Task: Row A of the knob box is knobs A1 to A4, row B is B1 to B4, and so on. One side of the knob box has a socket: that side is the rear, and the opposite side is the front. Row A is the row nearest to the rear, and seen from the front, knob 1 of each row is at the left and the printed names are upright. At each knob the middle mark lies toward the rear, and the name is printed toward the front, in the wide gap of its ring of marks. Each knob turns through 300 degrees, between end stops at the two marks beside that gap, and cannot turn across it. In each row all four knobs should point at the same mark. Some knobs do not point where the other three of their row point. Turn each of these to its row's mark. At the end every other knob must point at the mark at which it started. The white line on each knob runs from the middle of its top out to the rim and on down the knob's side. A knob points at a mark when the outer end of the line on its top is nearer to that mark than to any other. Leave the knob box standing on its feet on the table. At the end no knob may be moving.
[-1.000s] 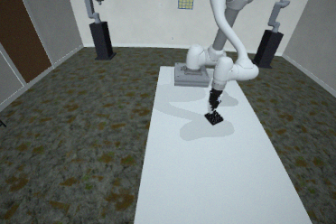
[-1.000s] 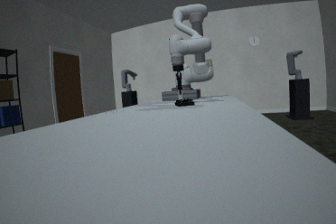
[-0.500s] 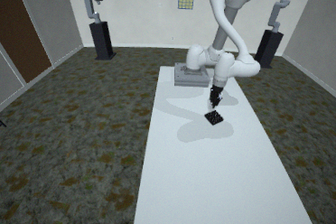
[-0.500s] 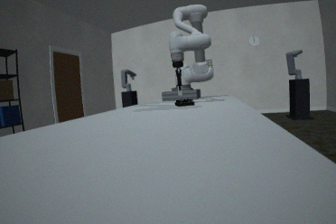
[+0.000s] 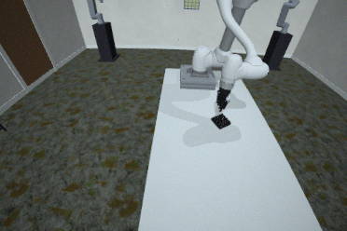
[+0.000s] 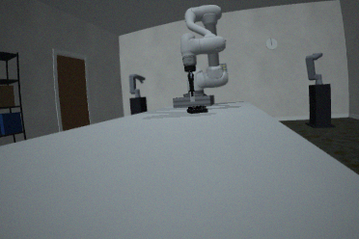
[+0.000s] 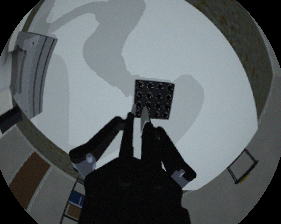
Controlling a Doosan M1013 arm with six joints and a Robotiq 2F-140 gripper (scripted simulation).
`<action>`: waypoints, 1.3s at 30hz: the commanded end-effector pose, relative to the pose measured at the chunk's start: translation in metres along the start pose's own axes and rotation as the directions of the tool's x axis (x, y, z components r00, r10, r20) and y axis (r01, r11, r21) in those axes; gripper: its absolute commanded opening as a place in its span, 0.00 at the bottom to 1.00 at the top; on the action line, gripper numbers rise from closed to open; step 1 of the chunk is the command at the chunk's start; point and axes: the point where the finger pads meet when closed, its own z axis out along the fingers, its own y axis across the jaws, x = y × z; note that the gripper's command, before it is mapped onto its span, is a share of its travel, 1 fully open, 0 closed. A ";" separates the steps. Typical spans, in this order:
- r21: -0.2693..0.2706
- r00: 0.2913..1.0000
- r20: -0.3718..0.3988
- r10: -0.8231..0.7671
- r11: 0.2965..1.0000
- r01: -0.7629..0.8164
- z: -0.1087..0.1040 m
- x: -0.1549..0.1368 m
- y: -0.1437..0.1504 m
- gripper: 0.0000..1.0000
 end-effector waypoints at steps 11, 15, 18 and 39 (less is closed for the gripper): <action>0.000 0.886 0.000 -0.463 0.886 0.463 -0.006 0.007 -0.001 0.12; 0.000 0.814 0.000 -0.581 0.814 0.581 -0.007 0.010 -0.002 0.12; 0.000 0.754 0.000 -0.657 0.754 0.657 -0.008 0.011 -0.002 0.12; 0.000 0.047 0.000 -0.999 0.047 0.999 -0.018 0.023 -0.005 0.12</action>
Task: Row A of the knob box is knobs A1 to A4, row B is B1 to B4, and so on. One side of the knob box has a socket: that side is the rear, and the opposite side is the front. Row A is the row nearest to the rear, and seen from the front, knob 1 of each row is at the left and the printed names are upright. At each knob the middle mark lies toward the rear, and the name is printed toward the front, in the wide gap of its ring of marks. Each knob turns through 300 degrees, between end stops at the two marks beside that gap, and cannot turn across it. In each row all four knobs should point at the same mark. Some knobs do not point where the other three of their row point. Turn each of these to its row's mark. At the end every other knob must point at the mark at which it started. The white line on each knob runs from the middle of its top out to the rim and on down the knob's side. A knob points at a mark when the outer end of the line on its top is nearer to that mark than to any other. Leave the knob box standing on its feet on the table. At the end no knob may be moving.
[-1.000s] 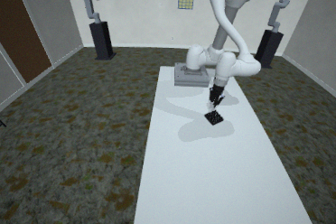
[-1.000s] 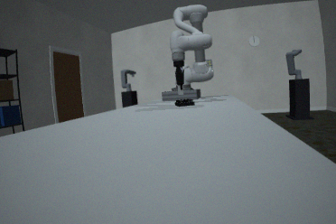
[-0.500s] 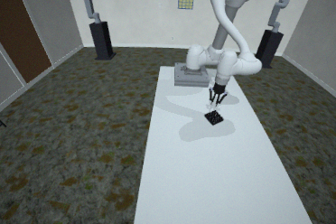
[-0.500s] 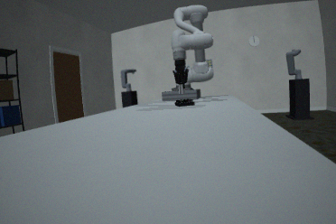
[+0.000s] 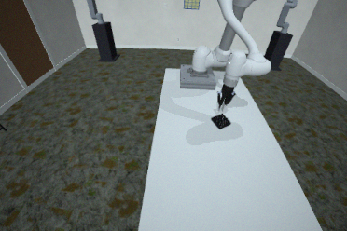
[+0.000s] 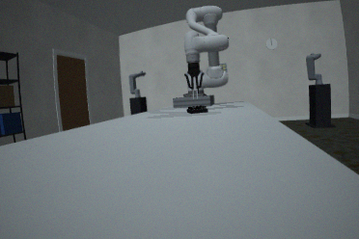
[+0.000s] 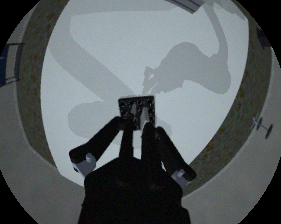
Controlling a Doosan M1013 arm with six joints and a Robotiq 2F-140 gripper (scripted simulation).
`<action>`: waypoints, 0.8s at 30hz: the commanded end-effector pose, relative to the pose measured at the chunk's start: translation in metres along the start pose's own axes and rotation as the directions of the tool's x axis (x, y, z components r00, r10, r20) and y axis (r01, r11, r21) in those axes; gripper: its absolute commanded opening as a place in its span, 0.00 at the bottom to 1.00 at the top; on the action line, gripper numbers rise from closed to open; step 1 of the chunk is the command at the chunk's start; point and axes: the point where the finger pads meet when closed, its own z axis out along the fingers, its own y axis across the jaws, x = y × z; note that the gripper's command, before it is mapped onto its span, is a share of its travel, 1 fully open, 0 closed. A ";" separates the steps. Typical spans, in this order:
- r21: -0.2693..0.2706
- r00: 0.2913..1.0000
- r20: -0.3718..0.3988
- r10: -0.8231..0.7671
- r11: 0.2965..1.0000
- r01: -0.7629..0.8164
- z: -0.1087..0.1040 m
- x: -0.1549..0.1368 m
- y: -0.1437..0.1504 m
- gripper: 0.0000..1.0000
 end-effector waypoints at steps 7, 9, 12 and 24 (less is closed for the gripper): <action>-0.013 0.951 0.003 -0.310 0.951 0.310 -0.004 0.002 0.004 0.12; -0.013 0.948 0.003 -0.319 0.948 0.319 -0.004 0.002 0.004 0.12; -0.013 0.946 0.003 -0.323 0.946 0.323 -0.004 0.002 0.005 0.12; -0.013 0.946 0.003 -0.323 0.946 0.323 -0.004 0.002 0.005 0.12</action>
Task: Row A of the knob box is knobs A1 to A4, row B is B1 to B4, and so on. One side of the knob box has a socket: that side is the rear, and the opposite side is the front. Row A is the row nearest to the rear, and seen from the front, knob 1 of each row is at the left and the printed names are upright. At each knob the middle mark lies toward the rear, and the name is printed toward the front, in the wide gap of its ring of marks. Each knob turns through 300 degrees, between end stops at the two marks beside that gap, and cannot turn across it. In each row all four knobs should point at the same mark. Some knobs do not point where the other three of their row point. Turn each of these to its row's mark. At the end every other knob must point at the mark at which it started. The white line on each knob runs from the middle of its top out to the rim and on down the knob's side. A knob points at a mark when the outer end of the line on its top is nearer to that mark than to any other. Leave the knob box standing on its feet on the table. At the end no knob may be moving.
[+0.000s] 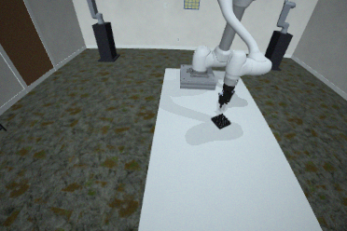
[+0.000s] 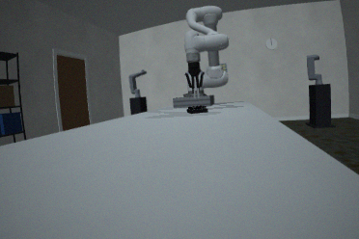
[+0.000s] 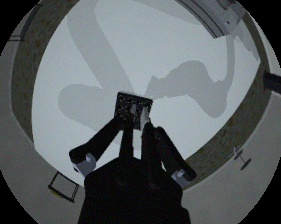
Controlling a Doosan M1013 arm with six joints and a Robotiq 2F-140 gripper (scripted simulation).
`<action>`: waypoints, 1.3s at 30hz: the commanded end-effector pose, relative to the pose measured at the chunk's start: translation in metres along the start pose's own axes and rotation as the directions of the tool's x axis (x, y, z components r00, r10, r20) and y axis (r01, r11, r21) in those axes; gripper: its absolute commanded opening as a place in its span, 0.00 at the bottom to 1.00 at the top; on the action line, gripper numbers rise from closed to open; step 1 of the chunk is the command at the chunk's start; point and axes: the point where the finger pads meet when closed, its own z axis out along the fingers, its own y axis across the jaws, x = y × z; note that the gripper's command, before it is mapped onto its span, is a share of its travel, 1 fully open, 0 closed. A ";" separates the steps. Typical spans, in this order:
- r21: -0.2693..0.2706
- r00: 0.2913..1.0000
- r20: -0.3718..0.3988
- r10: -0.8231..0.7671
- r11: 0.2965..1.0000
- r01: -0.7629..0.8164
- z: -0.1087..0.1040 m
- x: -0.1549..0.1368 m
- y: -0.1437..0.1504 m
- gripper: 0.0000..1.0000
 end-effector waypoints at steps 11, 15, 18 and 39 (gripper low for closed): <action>0.000 1.000 0.000 0.000 1.000 0.000 0.000 0.000 0.000 0.12; 0.000 1.000 0.000 0.000 1.000 0.000 0.000 0.000 0.000 0.12; 0.000 1.000 0.000 0.000 1.000 0.000 0.000 0.000 0.000 0.12; 0.000 1.000 0.000 0.000 1.000 0.000 0.006 0.000 0.000 0.12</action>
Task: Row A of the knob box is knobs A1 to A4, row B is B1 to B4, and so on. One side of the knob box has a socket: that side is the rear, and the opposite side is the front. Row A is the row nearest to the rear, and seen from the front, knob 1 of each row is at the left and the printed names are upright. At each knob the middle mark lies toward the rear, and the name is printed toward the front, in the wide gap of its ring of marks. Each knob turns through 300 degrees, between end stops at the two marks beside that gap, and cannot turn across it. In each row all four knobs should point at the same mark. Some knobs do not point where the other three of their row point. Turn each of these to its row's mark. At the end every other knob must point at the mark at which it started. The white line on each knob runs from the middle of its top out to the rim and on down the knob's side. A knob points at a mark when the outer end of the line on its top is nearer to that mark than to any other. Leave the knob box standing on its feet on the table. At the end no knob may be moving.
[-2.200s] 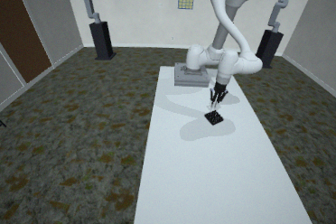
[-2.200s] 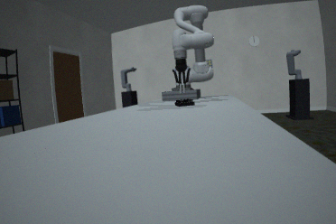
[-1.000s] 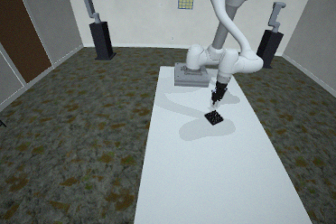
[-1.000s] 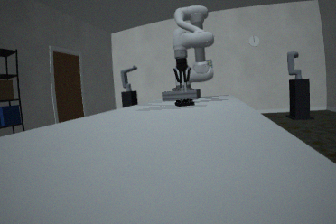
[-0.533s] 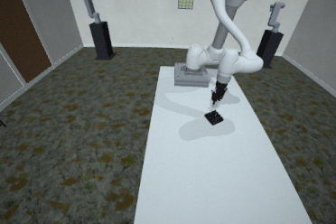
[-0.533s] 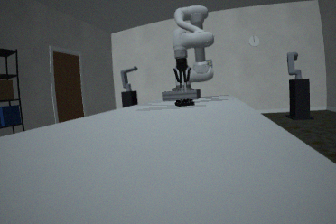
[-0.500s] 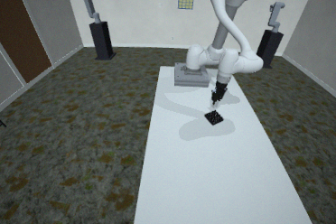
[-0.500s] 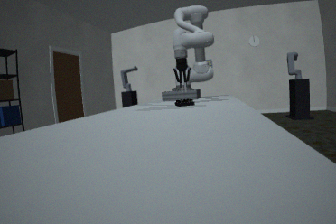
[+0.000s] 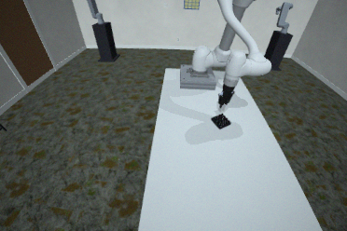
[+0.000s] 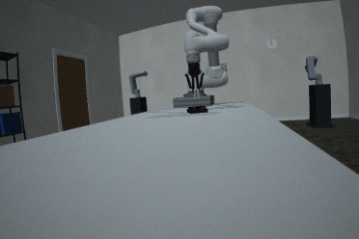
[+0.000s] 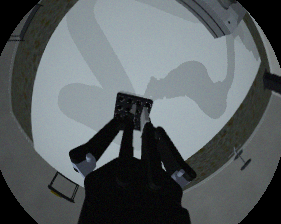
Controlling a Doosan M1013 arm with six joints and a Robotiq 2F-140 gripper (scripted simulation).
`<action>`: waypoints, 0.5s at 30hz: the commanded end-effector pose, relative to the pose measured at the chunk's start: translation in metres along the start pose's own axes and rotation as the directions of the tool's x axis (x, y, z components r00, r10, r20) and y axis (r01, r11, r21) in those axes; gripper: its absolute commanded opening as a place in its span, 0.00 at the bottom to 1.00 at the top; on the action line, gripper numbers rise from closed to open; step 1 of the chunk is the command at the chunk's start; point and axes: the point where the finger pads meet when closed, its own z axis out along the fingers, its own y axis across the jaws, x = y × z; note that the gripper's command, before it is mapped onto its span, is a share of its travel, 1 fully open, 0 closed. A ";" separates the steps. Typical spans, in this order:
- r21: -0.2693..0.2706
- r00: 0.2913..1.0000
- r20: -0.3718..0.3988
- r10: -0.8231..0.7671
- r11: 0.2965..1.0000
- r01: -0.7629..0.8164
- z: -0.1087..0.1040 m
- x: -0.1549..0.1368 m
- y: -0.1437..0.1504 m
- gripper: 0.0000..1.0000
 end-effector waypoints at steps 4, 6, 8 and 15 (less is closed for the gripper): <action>0.000 1.000 0.000 0.000 1.000 0.000 0.005 0.000 0.000 0.12; 0.000 1.000 0.000 0.000 1.000 0.000 0.007 0.000 0.000 0.12; 0.000 1.000 0.000 0.000 1.000 0.000 0.010 0.000 0.000 0.12; 0.000 1.000 0.000 0.000 1.000 0.000 0.017 0.000 0.000 0.12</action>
